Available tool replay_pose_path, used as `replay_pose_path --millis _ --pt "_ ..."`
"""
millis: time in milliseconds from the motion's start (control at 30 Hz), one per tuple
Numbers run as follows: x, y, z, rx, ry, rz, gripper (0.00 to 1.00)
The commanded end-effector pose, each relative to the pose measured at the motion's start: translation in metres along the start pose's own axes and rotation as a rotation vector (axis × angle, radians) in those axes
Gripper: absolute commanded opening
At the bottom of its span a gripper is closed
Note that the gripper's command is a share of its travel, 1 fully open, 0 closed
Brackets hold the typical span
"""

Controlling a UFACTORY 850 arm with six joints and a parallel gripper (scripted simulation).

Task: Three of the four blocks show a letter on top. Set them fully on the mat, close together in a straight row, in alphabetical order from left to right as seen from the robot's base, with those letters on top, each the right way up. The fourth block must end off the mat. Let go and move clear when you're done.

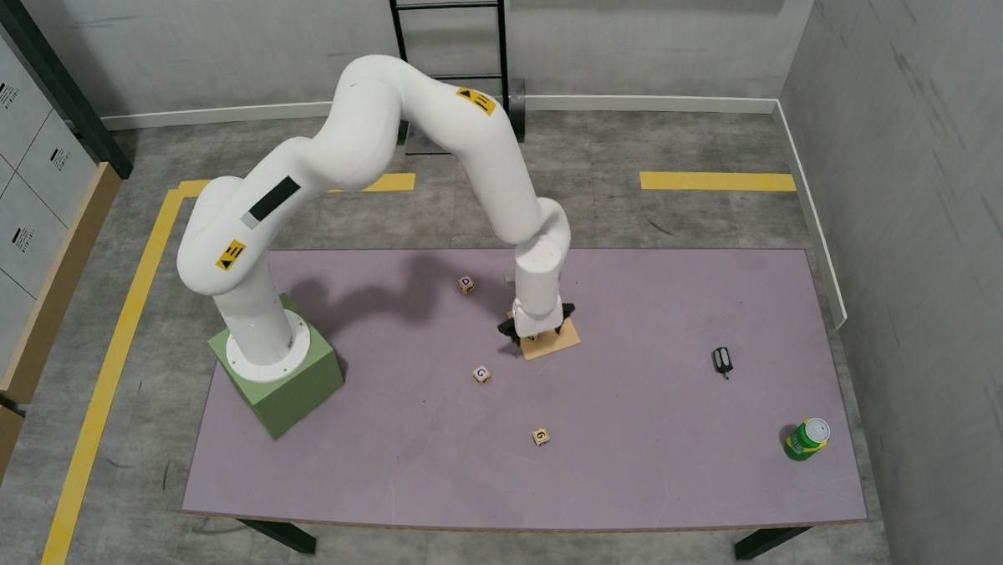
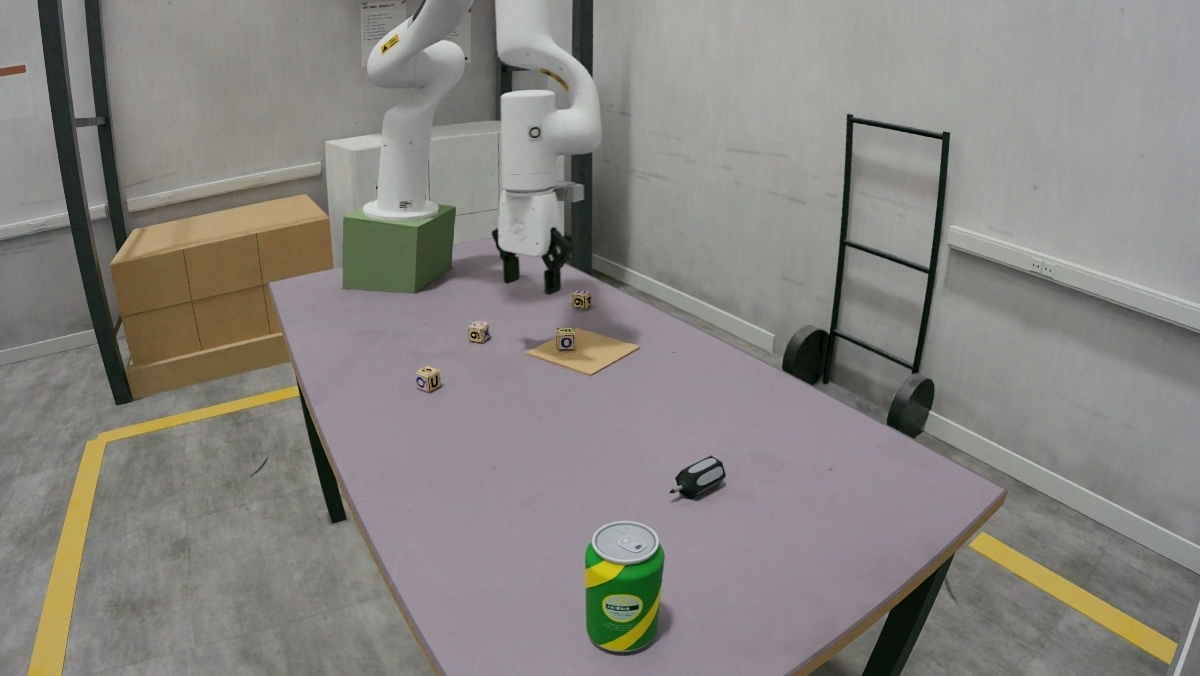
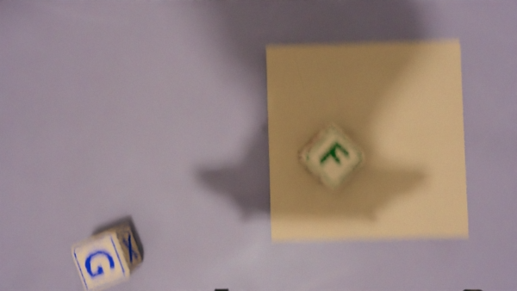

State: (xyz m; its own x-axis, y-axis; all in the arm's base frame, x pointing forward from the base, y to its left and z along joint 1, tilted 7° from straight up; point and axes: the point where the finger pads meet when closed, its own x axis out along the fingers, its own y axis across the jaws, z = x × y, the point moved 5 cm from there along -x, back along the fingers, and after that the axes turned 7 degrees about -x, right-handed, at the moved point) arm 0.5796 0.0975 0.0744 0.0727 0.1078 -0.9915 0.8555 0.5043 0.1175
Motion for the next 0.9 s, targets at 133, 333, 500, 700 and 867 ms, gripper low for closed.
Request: replay_pose_path --millis 133,333,500,700,867 --pt "-0.004 -0.007 -0.111 -0.102 -0.003 0.003 1.00" --pt "-0.008 -0.032 -0.188 -0.182 -0.006 0.001 1.00" --pt "-0.012 -0.065 -0.248 -0.255 -0.013 0.000 1.00" --pt "-0.013 -0.071 -0.257 -0.267 -0.014 0.000 1.00" --pt "-0.013 -0.071 -0.257 -0.267 -0.014 0.000 1.00"
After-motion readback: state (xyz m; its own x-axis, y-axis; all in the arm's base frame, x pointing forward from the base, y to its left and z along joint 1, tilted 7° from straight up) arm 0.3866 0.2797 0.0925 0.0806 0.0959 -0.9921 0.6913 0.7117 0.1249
